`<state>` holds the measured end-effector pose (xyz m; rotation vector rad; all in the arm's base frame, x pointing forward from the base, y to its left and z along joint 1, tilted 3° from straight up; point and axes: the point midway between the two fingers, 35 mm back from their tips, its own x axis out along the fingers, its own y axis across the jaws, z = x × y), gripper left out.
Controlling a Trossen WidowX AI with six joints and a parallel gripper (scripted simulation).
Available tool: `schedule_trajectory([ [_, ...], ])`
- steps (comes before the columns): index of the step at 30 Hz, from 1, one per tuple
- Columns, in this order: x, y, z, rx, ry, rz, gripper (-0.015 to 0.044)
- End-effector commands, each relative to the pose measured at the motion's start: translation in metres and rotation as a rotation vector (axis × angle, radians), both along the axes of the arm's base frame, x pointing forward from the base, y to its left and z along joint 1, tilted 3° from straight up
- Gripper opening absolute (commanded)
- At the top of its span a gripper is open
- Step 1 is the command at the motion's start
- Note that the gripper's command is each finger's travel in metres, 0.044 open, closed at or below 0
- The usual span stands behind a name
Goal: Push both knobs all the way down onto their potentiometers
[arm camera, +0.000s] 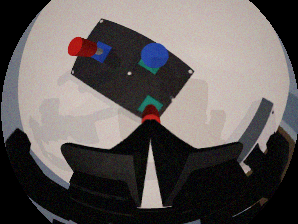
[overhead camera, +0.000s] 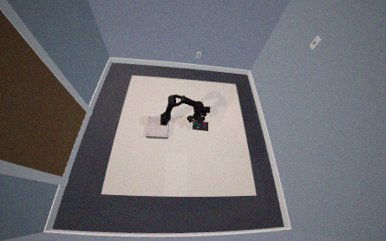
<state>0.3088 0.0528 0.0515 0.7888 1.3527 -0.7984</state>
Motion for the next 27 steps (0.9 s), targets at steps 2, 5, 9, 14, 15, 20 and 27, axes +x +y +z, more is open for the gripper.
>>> schedule_trajectory([
  [2, 0.001, 0.000, 0.001, -0.006, 0.011, 0.000, 0.0000],
  [5, 0.001, 0.000, 0.005, -0.006, 0.011, 0.000, 0.0000],
  [9, 0.001, 0.000, 0.012, -0.006, 0.011, 0.000, 0.0000],
  [14, 0.000, 0.000, 0.019, -0.006, 0.011, 0.000, 0.0000],
  [15, 0.000, 0.000, 0.013, -0.004, 0.018, 0.001, 0.0026],
  [20, 0.000, 0.000, 0.013, -0.004, 0.018, 0.001, 0.0157],
  [27, 0.015, -0.014, 0.025, -0.013, -0.049, -0.080, 0.0079],
])
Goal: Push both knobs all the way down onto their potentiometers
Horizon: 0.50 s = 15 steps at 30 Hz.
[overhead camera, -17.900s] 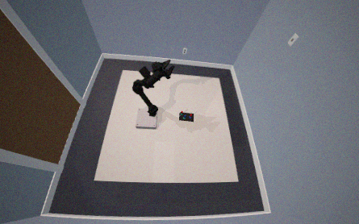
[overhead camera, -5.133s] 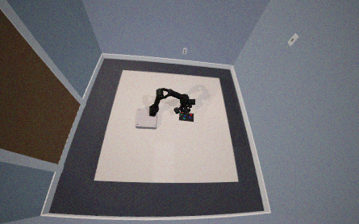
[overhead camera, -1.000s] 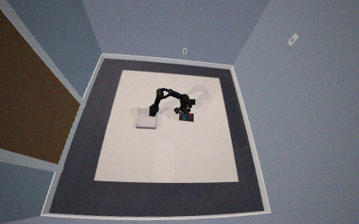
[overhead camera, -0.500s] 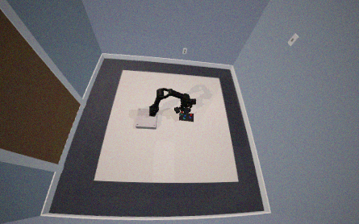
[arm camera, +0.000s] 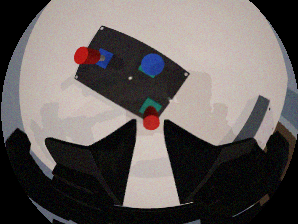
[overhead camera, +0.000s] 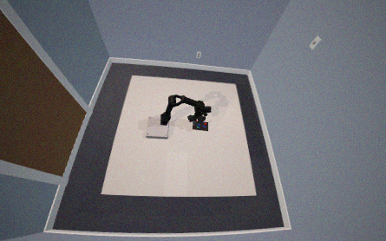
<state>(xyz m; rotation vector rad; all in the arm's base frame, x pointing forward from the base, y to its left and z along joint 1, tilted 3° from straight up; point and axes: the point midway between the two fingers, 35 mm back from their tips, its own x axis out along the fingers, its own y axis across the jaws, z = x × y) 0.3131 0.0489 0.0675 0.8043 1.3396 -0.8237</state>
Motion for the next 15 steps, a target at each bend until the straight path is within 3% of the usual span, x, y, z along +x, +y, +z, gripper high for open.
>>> schedule_trajectory([
  [1, 0.0153, -0.0146, 0.0126, -0.011, -0.068, -0.074, 0.0053],
  [3, 0.0157, -0.0152, 0.0134, -0.014, -0.067, -0.037, 0.0000],
  [15, 0.0174, -0.0189, 0.0182, -0.046, -0.035, 0.369, 0.0000],
])
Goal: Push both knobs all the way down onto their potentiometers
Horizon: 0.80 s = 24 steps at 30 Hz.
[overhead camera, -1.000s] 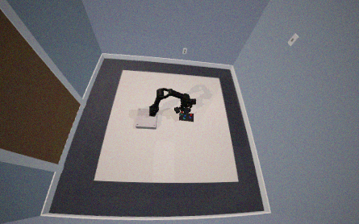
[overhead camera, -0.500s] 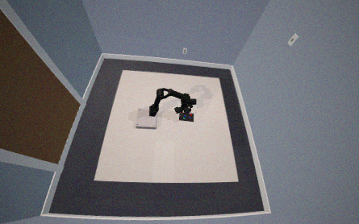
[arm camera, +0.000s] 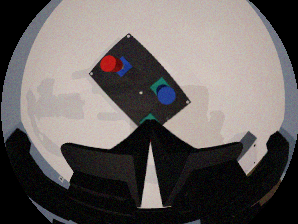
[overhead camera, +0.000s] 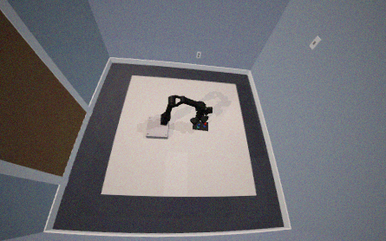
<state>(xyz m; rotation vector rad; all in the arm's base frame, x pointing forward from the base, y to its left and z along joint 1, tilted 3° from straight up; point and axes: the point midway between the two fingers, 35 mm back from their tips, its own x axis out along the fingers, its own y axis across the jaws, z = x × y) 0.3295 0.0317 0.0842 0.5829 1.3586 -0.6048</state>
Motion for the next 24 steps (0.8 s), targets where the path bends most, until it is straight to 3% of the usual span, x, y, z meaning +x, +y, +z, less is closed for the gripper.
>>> schedule_trajectory([
  [1, 0.0011, -0.0019, 0.0019, -0.015, 0.010, 0.121, 0.0000],
  [24, 0.0038, -0.0092, 0.0115, -0.090, 0.074, 0.916, 0.0000],
])
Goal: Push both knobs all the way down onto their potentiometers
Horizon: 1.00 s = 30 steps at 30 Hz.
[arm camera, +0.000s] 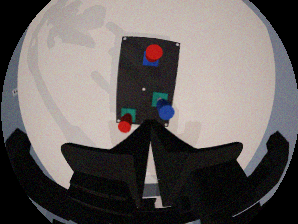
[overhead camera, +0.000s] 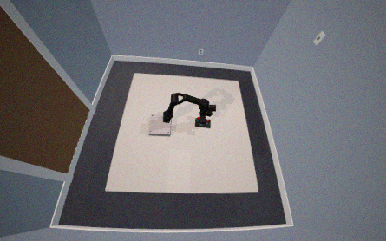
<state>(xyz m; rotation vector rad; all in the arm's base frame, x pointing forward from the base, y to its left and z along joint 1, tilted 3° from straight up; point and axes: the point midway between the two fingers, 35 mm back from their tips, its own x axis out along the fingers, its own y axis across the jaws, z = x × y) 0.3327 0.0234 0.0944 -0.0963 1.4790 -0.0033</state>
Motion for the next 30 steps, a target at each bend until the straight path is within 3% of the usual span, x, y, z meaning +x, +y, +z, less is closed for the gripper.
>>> schedule_trajectory([
  [1, 0.001, -0.001, 0.002, -0.008, 0.011, 0.122, 0.0000],
  [30, 0.003, -0.011, 0.014, -0.082, 0.088, 1.126, 0.0000],
])
